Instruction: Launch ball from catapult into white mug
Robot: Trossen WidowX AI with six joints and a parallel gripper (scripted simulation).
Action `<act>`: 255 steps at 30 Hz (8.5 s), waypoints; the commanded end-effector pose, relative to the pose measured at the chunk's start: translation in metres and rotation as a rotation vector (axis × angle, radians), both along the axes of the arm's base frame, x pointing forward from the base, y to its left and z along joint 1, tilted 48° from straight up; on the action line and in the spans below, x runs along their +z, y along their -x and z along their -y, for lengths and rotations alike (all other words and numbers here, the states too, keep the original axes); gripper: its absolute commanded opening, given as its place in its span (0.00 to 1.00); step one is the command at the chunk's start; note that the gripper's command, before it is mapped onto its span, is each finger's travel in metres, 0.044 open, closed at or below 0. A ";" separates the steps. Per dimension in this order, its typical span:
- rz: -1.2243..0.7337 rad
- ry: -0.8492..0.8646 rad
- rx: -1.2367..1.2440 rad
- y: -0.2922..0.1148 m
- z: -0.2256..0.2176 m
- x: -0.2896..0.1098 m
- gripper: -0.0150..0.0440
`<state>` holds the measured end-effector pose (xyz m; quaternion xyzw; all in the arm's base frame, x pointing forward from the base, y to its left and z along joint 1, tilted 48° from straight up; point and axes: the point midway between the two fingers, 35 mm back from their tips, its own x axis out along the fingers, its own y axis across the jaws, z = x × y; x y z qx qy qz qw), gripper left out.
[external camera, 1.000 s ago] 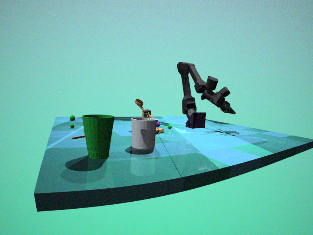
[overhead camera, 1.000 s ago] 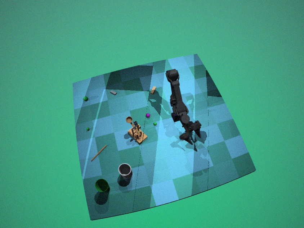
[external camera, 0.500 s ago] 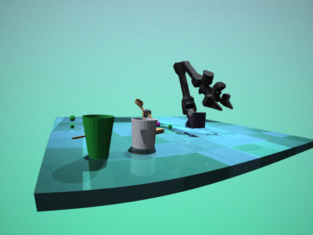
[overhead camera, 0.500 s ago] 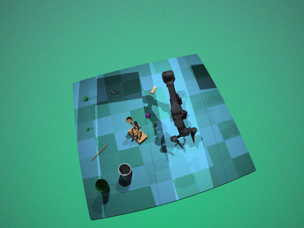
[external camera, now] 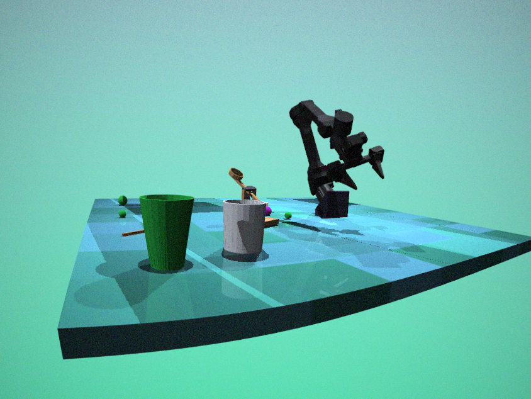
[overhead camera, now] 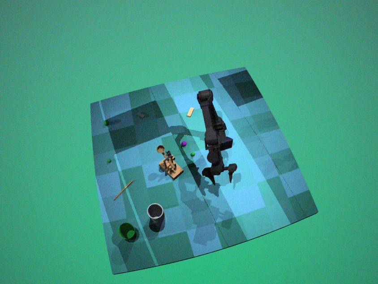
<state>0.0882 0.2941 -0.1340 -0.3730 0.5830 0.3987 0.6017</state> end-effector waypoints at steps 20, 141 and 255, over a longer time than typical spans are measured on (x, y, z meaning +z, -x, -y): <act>0.173 0.191 -0.736 -0.099 0.011 0.036 1.00; 0.887 0.367 -2.045 -0.285 0.202 0.174 0.25; 0.197 0.815 -0.159 -0.257 0.131 0.184 1.00</act>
